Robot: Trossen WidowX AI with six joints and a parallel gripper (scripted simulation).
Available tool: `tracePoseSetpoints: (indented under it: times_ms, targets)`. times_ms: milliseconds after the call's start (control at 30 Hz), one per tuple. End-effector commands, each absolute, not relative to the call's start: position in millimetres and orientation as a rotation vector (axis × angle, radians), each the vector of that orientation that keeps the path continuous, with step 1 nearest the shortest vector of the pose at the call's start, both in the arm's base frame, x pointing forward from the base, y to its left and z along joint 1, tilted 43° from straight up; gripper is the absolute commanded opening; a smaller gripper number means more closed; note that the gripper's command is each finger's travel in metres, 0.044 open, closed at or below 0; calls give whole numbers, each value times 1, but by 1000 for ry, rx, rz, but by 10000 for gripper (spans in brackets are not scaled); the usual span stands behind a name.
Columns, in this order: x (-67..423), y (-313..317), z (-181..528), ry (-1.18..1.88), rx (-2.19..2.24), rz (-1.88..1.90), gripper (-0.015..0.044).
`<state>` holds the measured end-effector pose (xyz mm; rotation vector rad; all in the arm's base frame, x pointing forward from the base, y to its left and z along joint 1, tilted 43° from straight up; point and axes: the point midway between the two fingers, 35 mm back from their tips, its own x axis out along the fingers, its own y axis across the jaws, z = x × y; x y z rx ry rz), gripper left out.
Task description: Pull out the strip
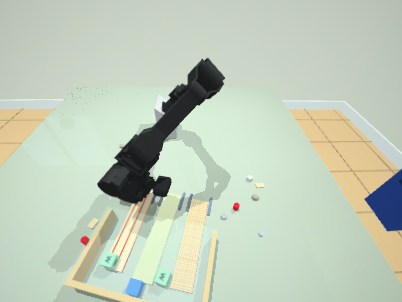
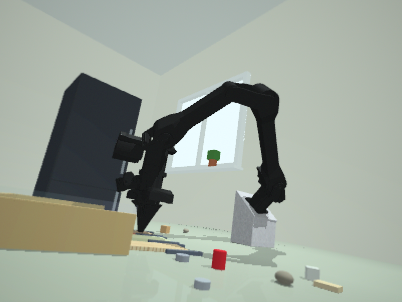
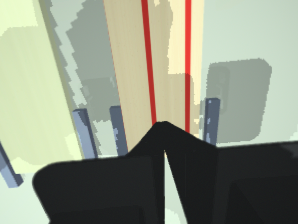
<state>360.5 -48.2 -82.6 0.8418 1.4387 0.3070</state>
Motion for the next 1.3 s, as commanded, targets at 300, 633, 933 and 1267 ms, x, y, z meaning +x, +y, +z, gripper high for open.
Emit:
tracePoseSetpoints:
  times_ms: [300,633,933,1267]
  targets:
    - [338,-37,-82,1453,842,314,0]
    - [323,-32,-81,1454,842,314,0]
    - [310,-28,-80,1455,843,313,0]
    - [295,-23,-78,1456,843,313,0]
